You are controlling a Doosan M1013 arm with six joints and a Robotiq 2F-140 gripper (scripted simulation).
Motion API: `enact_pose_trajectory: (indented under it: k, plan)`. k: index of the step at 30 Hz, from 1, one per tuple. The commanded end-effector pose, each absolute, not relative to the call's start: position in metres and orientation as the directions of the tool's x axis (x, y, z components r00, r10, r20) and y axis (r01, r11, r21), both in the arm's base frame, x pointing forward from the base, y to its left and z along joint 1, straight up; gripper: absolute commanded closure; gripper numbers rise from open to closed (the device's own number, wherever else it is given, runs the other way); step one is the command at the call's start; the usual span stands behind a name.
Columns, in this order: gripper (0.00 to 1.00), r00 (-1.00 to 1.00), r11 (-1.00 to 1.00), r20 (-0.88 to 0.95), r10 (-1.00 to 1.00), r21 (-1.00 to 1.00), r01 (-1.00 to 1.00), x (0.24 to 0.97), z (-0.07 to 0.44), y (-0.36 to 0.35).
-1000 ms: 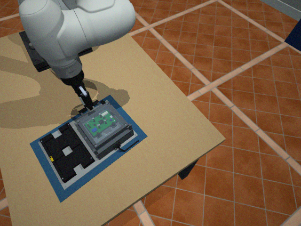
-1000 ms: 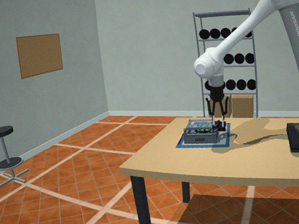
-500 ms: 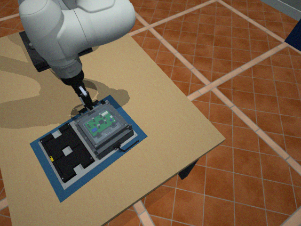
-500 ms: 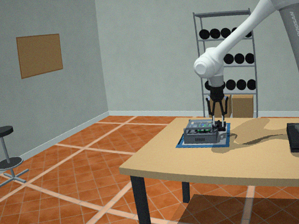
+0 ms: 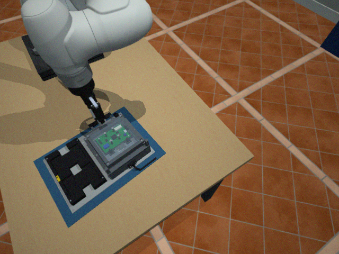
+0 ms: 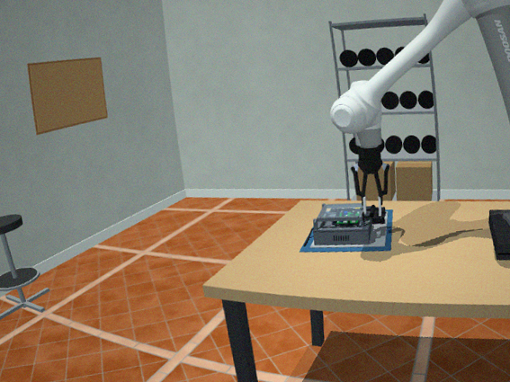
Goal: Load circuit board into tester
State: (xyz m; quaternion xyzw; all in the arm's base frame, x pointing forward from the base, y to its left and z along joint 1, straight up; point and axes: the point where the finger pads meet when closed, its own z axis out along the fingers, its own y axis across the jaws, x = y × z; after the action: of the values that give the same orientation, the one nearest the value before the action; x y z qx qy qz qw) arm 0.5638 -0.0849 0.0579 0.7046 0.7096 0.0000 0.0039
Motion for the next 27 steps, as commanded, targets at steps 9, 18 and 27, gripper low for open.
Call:
enact_pose_trajectory:
  k: [9,18,27]
  plan:
    - [0.7,-0.007,0.007,-0.005,1.0,0.006,1.0,0.564,0.067,-0.085]
    - [0.7,-0.007,0.007,-0.005,1.0,0.006,1.0,0.564,0.087,-0.085]
    - [0.7,-0.007,0.007,-0.005,1.0,0.006,1.0,0.564,0.108,-0.085]
